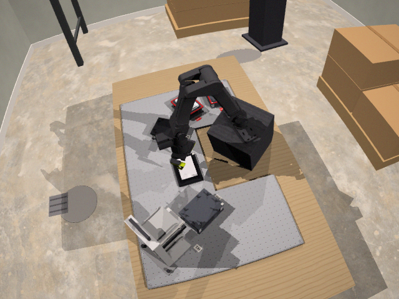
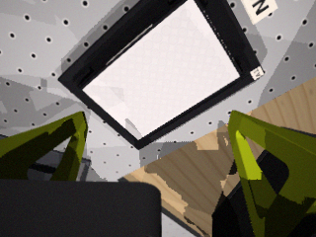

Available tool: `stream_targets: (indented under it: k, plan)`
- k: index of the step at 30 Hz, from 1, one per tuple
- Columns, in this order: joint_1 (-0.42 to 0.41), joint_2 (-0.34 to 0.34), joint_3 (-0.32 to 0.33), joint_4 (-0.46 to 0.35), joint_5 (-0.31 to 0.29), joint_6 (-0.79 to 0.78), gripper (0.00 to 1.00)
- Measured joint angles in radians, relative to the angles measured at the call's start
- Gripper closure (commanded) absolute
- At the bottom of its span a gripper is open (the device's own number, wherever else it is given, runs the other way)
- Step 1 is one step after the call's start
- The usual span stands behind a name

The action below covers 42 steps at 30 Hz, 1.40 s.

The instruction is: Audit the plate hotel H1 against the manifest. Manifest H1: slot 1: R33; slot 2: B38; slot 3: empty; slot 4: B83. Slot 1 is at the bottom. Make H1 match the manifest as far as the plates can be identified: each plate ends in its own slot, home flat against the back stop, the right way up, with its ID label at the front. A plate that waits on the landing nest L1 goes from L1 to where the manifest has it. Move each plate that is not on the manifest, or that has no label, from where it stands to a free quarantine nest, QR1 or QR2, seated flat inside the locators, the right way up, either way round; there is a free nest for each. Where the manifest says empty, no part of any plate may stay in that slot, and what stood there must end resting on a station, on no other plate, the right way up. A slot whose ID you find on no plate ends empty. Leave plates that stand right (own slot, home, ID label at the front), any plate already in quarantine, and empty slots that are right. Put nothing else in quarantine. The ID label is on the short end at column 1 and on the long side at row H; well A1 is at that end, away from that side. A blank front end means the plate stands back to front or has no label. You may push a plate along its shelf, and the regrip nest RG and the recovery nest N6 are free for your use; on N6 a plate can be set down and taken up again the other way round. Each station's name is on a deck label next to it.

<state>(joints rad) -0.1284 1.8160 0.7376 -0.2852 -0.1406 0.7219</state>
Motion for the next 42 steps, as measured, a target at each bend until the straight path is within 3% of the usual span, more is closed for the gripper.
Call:
stream_targets:
  k: [42]
  plan:
    - [0.000,0.000,0.000,0.000,0.000,-0.752,0.00]
